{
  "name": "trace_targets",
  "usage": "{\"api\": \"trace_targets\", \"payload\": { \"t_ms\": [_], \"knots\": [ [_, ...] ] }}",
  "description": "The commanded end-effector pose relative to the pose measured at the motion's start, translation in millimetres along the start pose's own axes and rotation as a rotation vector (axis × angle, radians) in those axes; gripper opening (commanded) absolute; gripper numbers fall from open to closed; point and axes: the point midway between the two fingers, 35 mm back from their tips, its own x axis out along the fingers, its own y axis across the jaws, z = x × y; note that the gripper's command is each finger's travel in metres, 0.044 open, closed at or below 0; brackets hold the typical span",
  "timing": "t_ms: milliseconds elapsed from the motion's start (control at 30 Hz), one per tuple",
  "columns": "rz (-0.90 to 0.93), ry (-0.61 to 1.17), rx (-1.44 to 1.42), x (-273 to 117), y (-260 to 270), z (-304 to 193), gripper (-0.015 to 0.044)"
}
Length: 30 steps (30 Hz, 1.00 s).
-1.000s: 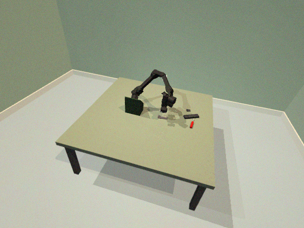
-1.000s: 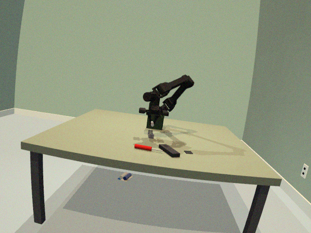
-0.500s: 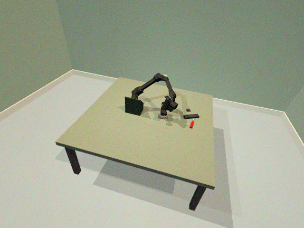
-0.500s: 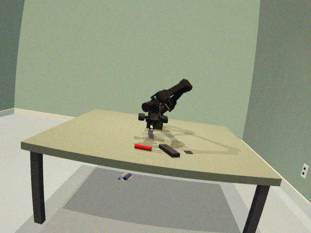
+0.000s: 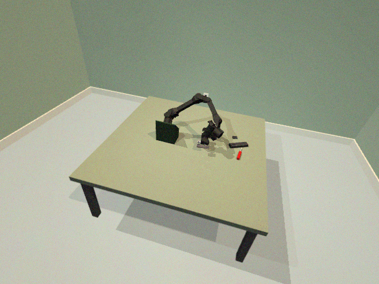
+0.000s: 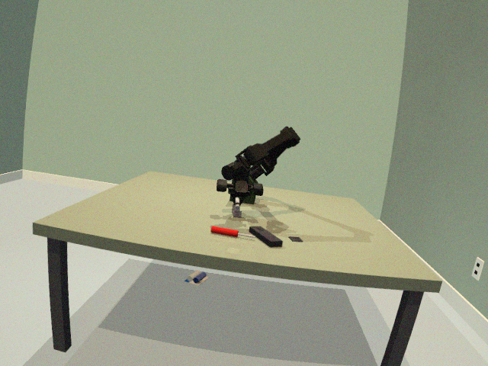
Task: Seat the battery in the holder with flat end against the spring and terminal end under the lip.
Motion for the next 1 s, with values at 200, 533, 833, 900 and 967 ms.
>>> {"api": "trace_targets", "payload": {
  "t_ms": [200, 533, 833, 900, 967],
  "knots": [
    [-0.003, 0.06, -0.004, 2.6, -0.6, 3.8, 0.0063],
    [-0.002, 0.119, -0.005, 5.3, -0.1, 6.9, 0.0063],
    [-0.001, 0.173, -0.006, 7.9, 0.6, 9.4, 0.0063],
    [-0.001, 0.181, -0.006, 8.3, 0.7, 9.7, 0.0063],
    [-0.001, 0.182, -0.006, 8.3, 0.7, 9.9, 0.0063]
  ]
}}
